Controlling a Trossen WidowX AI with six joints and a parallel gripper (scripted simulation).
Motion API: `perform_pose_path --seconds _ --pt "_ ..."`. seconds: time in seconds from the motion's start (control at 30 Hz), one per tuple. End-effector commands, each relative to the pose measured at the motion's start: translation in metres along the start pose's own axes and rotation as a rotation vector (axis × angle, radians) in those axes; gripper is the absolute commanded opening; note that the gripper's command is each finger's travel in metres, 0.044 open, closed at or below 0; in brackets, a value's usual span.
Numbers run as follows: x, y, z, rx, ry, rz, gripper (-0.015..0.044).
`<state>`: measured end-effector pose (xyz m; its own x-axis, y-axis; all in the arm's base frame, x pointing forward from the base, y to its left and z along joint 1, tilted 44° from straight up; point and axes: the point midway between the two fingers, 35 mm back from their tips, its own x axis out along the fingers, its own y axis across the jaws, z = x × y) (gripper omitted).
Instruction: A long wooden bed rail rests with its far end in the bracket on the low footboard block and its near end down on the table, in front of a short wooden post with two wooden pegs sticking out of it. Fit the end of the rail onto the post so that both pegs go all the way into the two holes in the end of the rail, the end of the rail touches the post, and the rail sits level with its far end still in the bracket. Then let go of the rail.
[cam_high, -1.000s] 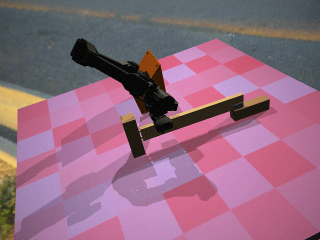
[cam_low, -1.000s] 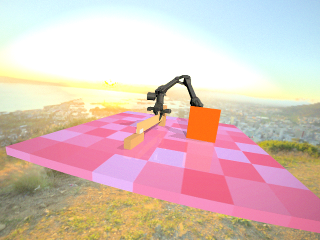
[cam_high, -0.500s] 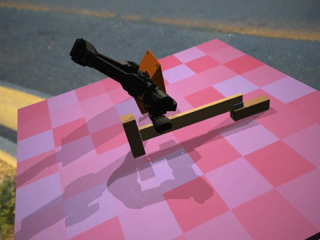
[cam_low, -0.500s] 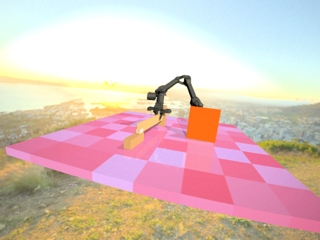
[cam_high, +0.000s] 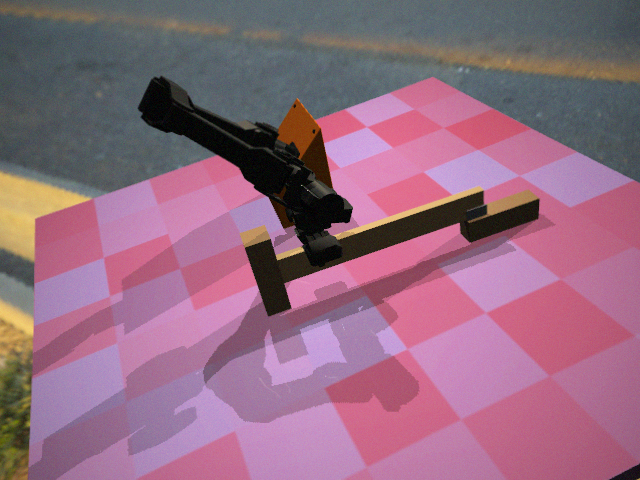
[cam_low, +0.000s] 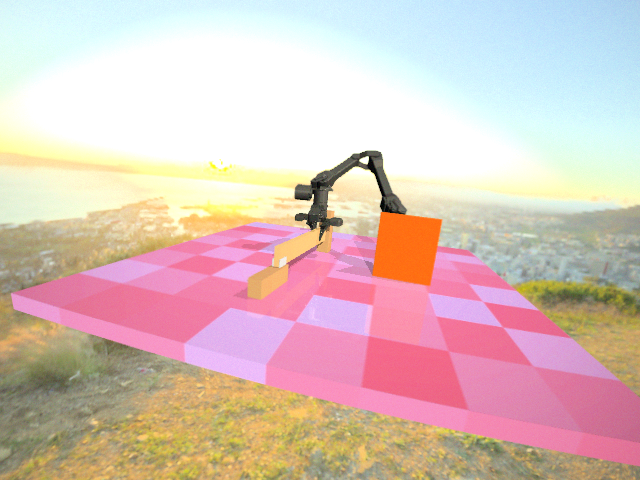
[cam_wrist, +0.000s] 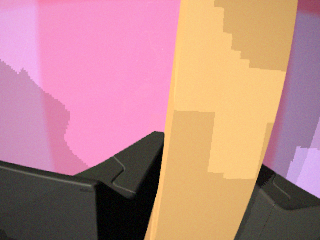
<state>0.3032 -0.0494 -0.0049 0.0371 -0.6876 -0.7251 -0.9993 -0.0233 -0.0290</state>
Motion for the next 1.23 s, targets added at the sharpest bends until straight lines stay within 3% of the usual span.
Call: perform_pose_path --seconds 0.0,0.43,0.6,0.77,1.2 --pt "0.0 0.0 0.0 0.0 0.001 0.0 0.0105" --pt "0.0 0.0 0.0 0.0 0.001 0.0 0.044" --pt "-0.002 0.0 0.002 0.0 0.0 0.0 0.044" --pt "-0.03 0.0 0.031 -0.002 -0.001 0.0 0.044" --pt "-0.03 0.0 0.031 -0.002 -0.001 0.0 0.044"
